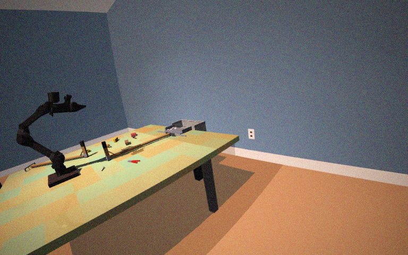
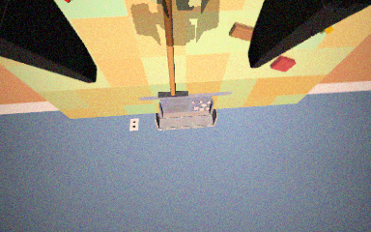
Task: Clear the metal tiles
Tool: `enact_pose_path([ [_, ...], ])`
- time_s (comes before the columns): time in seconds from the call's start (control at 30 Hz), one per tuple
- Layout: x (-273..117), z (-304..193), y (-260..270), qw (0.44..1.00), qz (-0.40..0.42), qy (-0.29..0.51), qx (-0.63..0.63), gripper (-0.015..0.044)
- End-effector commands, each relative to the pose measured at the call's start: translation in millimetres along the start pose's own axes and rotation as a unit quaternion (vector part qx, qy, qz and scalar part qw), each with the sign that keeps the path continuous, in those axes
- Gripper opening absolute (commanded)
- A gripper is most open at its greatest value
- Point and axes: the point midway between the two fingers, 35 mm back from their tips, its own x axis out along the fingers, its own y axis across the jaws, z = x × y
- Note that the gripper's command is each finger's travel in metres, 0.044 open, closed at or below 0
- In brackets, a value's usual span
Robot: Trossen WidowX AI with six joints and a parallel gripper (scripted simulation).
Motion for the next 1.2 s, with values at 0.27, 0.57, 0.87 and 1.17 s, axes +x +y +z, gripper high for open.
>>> enact_pose_path([
  [0.27,26,-29,-8,0.999,-0.003,0.049,0.018,0.044],
  [0.57,63,-86,-15,0.99,-0.012,0.136,0.035,0.044],
  [0.87,88,-147,-15,0.973,-0.02,0.226,0.038,0.044],
  [1.17,102,-210,-10,0.948,-0.026,0.317,0.029,0.044],
])
